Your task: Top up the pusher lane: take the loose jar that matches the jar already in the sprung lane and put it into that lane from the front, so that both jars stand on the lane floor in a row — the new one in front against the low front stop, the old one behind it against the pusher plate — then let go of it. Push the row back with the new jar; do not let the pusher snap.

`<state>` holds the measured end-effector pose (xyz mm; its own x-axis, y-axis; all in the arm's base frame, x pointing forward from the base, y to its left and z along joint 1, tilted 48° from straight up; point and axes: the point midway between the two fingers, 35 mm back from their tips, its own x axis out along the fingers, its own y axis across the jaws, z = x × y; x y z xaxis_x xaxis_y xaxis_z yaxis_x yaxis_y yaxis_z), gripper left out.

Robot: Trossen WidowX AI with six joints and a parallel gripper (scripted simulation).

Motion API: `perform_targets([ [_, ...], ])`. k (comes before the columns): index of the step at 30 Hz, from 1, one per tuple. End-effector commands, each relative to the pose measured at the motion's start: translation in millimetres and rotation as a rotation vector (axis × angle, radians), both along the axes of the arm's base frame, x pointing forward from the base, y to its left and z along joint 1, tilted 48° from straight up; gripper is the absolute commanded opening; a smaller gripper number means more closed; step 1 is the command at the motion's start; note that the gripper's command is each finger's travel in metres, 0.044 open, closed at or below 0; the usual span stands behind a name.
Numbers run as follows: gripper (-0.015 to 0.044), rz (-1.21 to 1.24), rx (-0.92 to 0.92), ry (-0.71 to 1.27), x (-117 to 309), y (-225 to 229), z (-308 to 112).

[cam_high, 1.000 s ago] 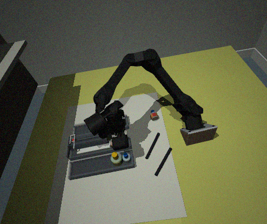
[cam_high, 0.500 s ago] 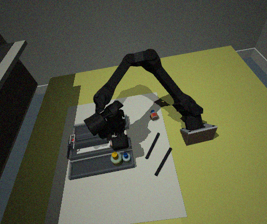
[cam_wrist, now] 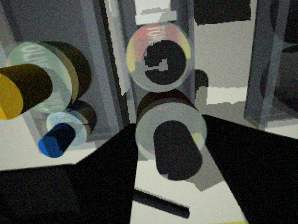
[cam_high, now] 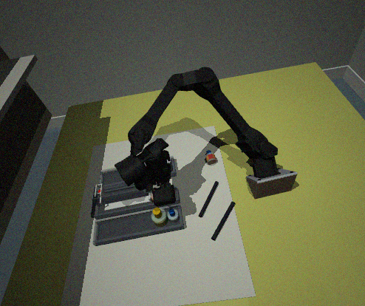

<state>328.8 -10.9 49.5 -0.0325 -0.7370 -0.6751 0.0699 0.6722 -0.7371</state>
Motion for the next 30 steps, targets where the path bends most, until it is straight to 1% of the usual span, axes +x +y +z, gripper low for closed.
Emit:
perform_targets([
  [1, 0.0000, 0.007, -0.006, -0.016, 3.7, -1.5, -0.2],
  [30, 0.0000, 0.007, -0.006, -0.016, 3.1, -8.1, -6.4],
])
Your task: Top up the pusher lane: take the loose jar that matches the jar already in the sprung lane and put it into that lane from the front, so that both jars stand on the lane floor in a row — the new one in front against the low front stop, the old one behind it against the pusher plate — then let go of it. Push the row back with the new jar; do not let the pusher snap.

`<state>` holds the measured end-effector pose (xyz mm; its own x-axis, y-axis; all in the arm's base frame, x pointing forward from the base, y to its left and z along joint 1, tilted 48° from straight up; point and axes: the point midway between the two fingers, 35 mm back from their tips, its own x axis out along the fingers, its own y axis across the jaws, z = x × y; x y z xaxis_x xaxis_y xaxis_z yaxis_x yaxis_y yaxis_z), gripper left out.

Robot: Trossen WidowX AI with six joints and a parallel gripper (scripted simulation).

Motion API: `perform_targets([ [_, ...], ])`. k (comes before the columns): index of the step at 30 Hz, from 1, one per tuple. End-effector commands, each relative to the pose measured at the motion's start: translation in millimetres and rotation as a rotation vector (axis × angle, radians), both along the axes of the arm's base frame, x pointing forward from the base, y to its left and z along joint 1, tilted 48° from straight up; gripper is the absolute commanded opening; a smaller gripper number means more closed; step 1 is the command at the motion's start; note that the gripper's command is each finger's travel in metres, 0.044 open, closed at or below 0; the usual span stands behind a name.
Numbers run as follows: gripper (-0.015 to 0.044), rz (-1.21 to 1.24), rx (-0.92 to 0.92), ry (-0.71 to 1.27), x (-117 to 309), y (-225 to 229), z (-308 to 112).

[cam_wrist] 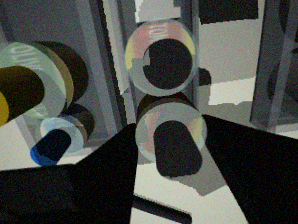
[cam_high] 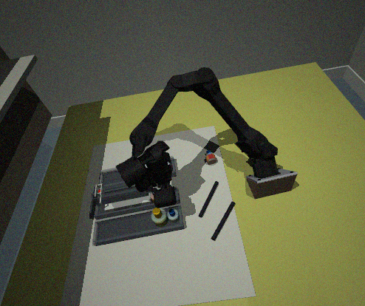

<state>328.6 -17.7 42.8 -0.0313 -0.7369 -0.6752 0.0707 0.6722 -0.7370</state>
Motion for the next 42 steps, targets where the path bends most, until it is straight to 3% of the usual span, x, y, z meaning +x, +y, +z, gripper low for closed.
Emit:
perform_targets([
  [1, 0.0000, 0.007, -0.006, -0.014, 3.3, -1.5, 0.0],
  [42, 0.0000, 0.006, -0.007, -0.014, 0.1, -10.2, -8.2],
])
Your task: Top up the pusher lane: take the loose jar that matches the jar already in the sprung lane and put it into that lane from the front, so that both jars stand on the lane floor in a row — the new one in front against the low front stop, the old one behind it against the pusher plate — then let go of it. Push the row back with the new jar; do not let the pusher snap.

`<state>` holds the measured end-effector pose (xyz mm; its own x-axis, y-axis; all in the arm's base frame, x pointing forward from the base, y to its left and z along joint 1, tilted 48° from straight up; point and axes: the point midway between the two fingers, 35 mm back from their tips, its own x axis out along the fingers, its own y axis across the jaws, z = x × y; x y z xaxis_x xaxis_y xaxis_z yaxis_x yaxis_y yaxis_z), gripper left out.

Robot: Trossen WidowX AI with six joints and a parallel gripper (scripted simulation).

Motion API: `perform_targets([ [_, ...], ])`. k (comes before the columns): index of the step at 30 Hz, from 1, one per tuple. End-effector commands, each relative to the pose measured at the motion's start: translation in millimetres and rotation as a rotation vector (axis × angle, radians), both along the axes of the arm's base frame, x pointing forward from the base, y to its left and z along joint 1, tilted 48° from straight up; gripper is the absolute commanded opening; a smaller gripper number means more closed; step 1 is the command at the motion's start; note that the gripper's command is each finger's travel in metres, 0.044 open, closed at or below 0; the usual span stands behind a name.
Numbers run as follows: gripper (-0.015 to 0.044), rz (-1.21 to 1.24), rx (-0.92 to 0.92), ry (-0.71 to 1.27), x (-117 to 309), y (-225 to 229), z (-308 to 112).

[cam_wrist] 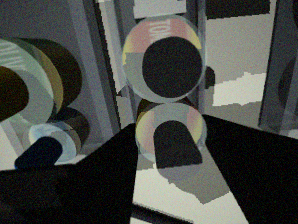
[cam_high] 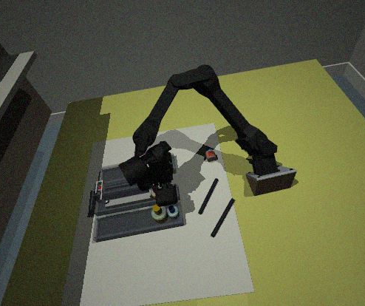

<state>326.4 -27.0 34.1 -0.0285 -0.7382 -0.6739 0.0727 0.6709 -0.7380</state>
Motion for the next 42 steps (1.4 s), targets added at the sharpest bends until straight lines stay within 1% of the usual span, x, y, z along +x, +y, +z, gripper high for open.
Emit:
perform_targets([
  [1, 0.0000, 0.006, -0.005, -0.011, 2.1, -0.9, 0.5],
  [42, 0.0000, 0.006, -0.005, -0.011, -6.2, 0.2, -0.5],
])
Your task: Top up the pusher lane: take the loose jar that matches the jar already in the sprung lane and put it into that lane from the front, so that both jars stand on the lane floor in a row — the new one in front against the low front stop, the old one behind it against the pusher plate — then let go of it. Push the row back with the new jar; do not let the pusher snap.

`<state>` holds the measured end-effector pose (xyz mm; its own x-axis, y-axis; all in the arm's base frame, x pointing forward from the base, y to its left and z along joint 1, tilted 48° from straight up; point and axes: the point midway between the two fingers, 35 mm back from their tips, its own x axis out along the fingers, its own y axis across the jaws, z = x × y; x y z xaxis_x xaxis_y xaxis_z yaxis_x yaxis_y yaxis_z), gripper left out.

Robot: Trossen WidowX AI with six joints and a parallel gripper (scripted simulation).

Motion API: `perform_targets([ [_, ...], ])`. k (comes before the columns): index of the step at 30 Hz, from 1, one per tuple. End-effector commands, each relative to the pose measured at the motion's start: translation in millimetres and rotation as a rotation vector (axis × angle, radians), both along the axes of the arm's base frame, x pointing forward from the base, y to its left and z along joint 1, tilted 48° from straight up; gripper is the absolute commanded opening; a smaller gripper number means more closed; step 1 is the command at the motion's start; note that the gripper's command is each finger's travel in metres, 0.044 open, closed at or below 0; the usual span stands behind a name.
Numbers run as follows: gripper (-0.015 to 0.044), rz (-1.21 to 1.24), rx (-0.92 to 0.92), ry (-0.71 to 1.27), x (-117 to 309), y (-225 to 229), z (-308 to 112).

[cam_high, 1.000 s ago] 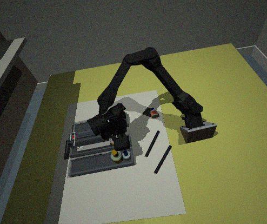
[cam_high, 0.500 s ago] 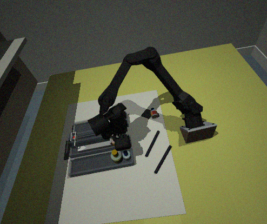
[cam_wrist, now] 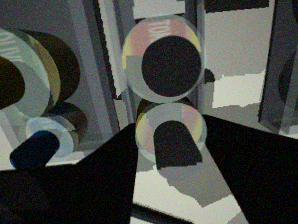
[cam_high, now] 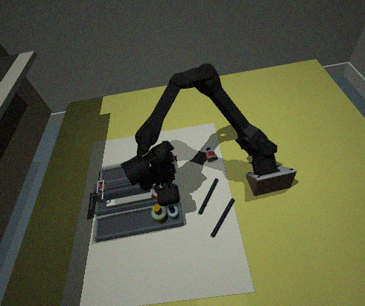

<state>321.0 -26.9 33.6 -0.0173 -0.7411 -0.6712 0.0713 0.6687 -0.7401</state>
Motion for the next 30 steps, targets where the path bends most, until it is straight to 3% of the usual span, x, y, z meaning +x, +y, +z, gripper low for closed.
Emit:
perform_targets([
  [1, 0.0000, -0.003, -0.001, -0.004, -0.8, 0.2, 0.0],
  [6, 0.0000, -0.003, -0.001, -0.004, -0.8, 0.2, 0.0],
  [17, 0.0289, -0.003, -0.001, -0.004, -0.1, 0.0, -0.1],
  [30, 0.0299, -0.003, 0.000, -0.004, 0.3, 15.0, 13.1],
])
